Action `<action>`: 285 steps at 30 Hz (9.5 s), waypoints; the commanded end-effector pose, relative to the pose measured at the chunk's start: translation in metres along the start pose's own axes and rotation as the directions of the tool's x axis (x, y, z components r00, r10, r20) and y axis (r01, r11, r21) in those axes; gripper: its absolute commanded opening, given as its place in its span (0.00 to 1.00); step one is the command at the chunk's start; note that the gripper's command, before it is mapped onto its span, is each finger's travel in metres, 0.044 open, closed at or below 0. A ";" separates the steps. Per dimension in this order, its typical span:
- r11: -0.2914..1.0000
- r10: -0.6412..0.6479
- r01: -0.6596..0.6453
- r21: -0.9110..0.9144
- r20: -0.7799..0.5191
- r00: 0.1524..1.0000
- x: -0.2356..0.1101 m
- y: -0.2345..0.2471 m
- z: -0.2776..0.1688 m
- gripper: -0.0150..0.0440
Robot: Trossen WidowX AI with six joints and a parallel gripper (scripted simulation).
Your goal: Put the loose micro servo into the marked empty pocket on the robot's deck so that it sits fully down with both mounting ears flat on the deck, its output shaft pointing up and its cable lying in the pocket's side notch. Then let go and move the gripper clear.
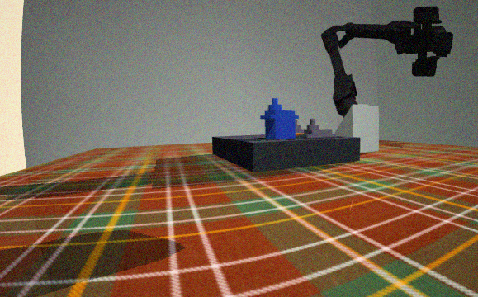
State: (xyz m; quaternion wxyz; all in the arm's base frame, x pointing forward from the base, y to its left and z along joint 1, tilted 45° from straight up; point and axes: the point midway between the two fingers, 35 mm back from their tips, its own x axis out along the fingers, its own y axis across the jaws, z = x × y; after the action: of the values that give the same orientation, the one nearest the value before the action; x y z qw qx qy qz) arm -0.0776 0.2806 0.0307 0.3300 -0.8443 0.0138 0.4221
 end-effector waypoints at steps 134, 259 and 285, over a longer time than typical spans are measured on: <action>-0.154 0.965 0.567 0.809 -0.001 0.264 0.190 0.115 -0.382 0.26; -0.200 0.967 0.764 0.614 -0.001 0.254 0.019 0.153 -0.396 0.25; -0.199 0.967 0.764 0.614 -0.002 0.254 0.023 0.167 -0.396 0.25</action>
State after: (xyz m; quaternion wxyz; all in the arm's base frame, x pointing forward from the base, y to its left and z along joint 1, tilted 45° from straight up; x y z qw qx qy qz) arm 0.1659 -0.0671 0.0938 0.6258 -0.2072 0.6778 -0.3255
